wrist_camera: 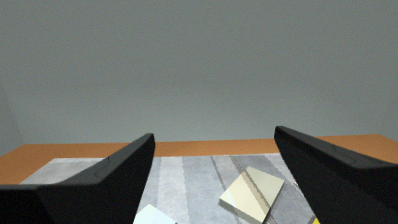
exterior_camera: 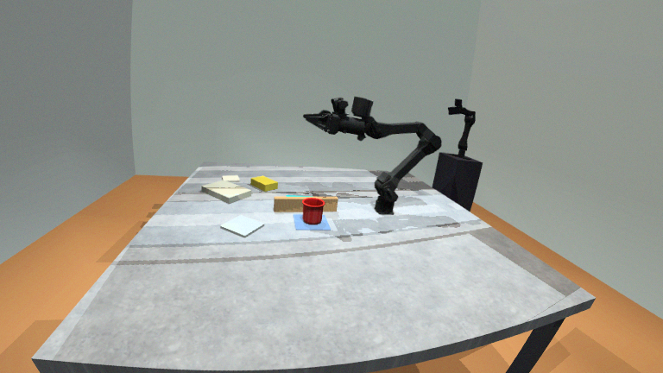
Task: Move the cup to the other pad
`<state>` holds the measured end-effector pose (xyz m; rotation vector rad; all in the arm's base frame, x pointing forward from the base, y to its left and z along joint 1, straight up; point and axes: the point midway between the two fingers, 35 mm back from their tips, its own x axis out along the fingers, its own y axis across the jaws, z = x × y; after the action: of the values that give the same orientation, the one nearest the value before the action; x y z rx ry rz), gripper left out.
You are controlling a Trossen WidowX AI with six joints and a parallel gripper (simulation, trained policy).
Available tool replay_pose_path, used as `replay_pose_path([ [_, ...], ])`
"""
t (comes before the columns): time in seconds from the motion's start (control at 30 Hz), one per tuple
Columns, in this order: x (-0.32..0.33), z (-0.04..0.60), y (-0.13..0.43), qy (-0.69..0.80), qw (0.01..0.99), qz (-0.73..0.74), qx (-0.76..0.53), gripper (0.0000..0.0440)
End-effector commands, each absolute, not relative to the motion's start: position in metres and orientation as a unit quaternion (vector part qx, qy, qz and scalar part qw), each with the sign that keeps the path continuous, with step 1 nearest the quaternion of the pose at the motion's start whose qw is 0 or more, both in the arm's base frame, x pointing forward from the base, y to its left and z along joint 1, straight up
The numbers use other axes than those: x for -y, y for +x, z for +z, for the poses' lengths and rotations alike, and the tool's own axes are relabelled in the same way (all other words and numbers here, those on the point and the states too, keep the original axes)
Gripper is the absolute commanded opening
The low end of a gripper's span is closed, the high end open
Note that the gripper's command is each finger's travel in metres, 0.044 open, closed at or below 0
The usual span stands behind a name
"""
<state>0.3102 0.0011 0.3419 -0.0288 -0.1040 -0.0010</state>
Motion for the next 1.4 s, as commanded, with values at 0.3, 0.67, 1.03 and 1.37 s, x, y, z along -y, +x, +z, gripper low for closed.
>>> replay_pose_path([
  [0.3, -0.007, 0.340, 0.312, -0.003, 1.000, 0.010, 0.023, 0.0138],
  [0.67, -0.016, 0.337, 0.319, 0.038, 0.999, 0.025, -0.029, 0.0119],
  [1.03, -0.030, 0.336, 0.328, 0.090, 0.991, 0.041, -0.086, 0.0127],
  [1.37, -0.042, 0.332, 0.335, 0.142, 0.978, 0.044, -0.146, 0.0116],
])
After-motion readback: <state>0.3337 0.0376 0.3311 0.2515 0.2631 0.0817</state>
